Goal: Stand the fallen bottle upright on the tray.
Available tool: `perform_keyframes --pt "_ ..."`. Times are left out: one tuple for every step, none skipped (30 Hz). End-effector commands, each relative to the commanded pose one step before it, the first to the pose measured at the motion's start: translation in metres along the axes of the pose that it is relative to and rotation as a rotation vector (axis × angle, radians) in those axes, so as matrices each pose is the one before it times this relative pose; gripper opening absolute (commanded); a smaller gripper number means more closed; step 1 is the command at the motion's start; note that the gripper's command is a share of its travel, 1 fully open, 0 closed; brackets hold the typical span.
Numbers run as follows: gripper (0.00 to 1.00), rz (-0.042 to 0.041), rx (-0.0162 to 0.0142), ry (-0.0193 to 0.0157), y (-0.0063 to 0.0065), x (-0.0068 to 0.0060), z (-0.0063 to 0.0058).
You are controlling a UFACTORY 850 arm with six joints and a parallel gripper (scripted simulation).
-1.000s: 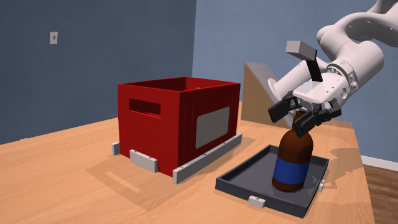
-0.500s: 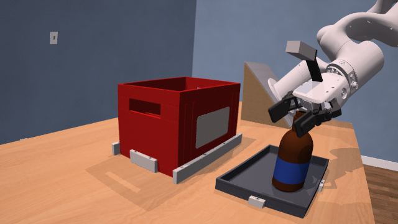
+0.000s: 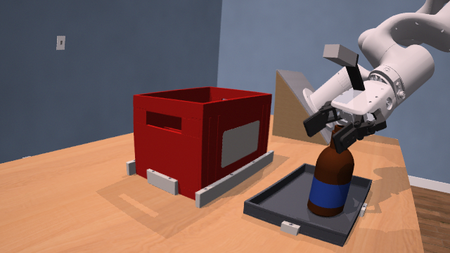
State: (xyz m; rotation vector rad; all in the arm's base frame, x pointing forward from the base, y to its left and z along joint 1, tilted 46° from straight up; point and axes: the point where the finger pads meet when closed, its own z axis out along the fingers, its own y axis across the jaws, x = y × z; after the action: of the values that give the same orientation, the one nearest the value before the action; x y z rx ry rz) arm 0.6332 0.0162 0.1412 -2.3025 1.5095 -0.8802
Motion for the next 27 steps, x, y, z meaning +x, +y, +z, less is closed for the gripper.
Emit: perform_keyframes --pt "1.0 0.00071 0.00113 0.00106 -0.00059 0.00465 -0.00241" --pt "1.0 0.0 0.0 0.0 0.0 0.00105 -0.00061" --pt "1.0 0.0 0.0 0.0 0.0 0.00113 -0.00066" --pt "1.0 0.0 0.0 0.0 -0.00001 0.00122 -0.0007" --pt "1.0 0.0 0.0 0.0 0.0 0.0013 -0.00075" --pt "1.0 0.0 0.0 0.0 0.0 0.00138 -0.0008" --pt "1.0 0.0 0.0 0.0 0.0 0.0 0.0" --pt "1.0 0.0 0.0 0.0 0.0 0.0 0.0" --pt "1.0 0.0 0.0 0.0 0.0 0.00146 -0.00084" --pt "1.0 0.0 0.0 0.0 0.0 0.00154 -0.00089" --pt "1.0 0.0 0.0 0.00001 0.0 0.00161 -0.00093" --pt "1.0 0.0 0.0 -0.00001 -0.00001 0.00169 -0.00097" --pt "1.0 0.0 0.0 0.0 0.0 0.00175 -0.00101" --pt "1.0 0.0 0.0 0.0 0.0 0.00182 -0.00105" --pt "1.0 0.0 0.0 0.0 0.0 0.00188 -0.00108" --pt "1.0 0.0 0.0 0.0 0.0 0.00193 -0.00112" --pt "1.0 0.0 0.0 0.0 -0.00001 0.00199 -0.00114" --pt "1.0 -0.00001 0.0 0.00001 0.0 0.00202 -0.00117" --pt "1.0 0.00001 0.0 -0.00001 -0.00001 0.00208 -0.0012" --pt "1.0 0.0 0.0 0.00001 0.0 0.0021 -0.00122" --pt "1.0 0.0 0.0 -0.00001 -0.00001 0.00215 -0.00124" --pt "1.0 0.0 0.0 0.00001 0.0 0.00216 -0.00125" --pt "1.0 0.0 0.0 -0.00001 -0.00001 0.00219 -0.00126" --pt "1.0 0.0 0.0 0.0 0.0 0.0 0.0" --pt "1.0 0.0 0.0 0.0 0.0 0.0 0.0" --pt "1.0 0.0 0.0 0.00001 0.0 0.00219 -0.00127" --pt "1.0 0.0 0.0 -0.00001 -0.00001 0.00221 -0.00127"
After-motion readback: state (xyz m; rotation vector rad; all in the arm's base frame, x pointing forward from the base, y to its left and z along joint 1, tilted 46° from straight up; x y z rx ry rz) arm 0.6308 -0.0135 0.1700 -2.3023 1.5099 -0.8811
